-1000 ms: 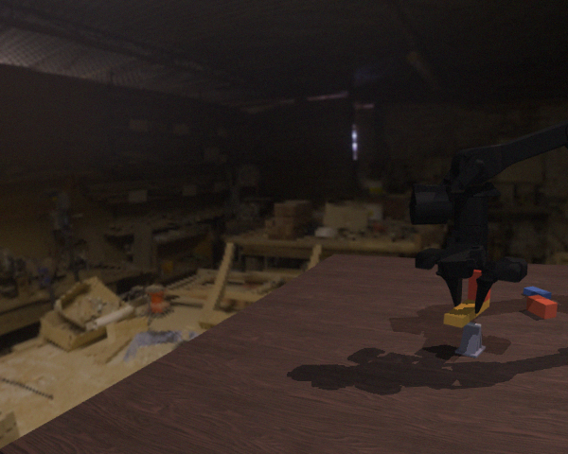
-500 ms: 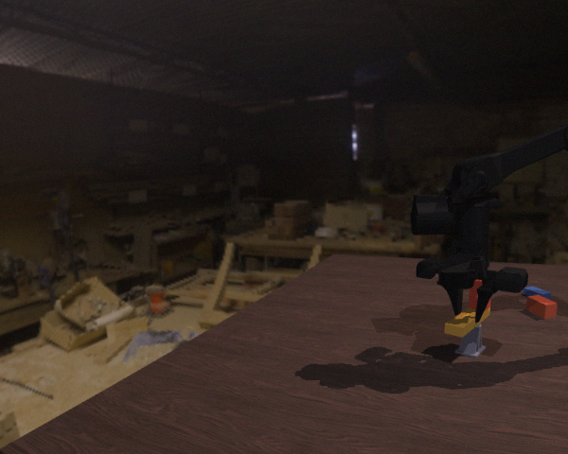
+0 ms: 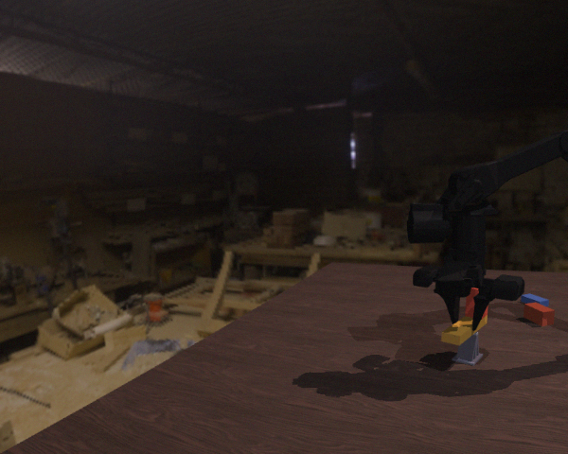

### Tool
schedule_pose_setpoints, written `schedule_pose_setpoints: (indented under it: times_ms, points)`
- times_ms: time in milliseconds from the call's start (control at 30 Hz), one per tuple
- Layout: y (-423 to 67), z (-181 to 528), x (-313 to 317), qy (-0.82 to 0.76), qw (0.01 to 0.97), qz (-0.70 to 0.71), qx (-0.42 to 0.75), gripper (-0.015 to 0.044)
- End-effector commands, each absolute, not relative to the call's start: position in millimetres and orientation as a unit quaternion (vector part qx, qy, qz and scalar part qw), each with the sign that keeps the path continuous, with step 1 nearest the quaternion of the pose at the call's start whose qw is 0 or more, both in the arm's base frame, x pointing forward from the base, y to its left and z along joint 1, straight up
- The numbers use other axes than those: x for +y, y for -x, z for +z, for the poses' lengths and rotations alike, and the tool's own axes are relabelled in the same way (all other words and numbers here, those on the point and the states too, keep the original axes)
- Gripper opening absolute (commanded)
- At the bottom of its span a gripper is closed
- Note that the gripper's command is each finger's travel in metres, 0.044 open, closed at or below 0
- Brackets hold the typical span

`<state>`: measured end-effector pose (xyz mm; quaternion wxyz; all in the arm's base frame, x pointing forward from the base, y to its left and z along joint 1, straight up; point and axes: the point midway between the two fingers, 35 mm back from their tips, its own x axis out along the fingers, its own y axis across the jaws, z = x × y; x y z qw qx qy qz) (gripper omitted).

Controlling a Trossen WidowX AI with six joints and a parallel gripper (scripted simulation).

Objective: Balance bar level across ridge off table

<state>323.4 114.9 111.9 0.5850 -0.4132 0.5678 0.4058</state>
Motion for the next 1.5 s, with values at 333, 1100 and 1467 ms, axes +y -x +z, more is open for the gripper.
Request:
schedule_pose_setpoints:
  times_ms: [333,1100,1467]
  points:
    - [-323.5,111.0,115.3,0.413,0.586,0.407,0.566,0.0000]
    - [-323.5,109.1,115.3,0.413,0.586,0.407,0.566,0.0000]
    - [-323.5,108.2,115.3,0.413,0.586,0.407,0.566,0.0000]
